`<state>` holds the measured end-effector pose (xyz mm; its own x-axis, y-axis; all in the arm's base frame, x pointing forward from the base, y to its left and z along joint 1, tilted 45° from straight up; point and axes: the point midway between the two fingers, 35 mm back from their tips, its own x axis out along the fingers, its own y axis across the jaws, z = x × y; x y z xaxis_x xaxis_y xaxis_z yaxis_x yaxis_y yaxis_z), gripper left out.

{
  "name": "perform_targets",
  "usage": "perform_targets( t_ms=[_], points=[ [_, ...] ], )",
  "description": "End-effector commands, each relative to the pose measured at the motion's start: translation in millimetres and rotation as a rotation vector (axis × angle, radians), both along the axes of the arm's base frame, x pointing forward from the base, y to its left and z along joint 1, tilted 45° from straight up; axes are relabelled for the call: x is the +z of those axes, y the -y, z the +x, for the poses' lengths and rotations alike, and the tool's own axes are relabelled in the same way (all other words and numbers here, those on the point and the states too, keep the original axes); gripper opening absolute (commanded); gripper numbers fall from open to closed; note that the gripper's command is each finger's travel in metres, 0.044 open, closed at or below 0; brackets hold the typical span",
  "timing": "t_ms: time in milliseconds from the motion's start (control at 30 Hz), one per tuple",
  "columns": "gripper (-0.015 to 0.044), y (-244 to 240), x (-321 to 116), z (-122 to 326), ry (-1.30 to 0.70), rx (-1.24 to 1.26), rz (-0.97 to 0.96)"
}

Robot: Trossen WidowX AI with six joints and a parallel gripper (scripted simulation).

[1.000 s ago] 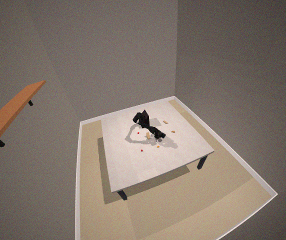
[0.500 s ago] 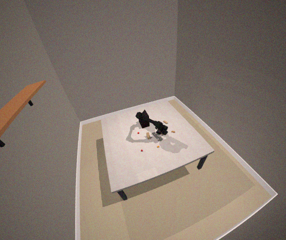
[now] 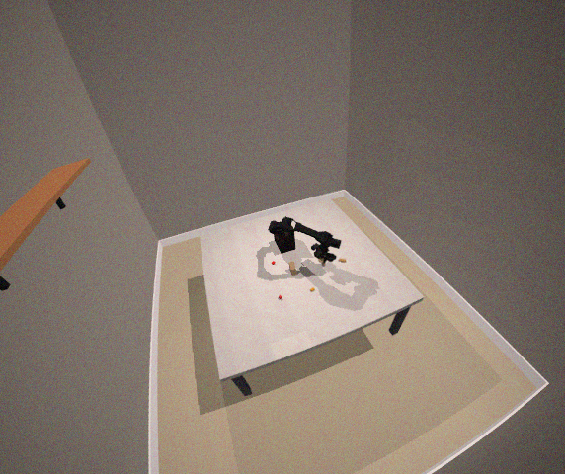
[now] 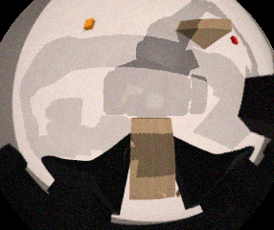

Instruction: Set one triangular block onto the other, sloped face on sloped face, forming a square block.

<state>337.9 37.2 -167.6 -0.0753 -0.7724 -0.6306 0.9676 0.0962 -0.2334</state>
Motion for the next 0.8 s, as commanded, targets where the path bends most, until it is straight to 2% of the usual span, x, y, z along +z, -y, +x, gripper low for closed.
perform_targets(
  t_ms=[0, 300, 333, 767],
  points=[
    [0.0000, -7.6, -3.5, 0.6, 0.022, 0.028, -0.098],
    [0.0000, -20.0, -15.9, -3.4, 0.026, 0.079, -0.304],
    [0.0026, -14.7, -12.8, -4.1, 0.020, 0.059, -0.246],
    [0.0367, -14.7, -12.8, -4.1, 0.020, 0.059, -0.246]
  ],
)
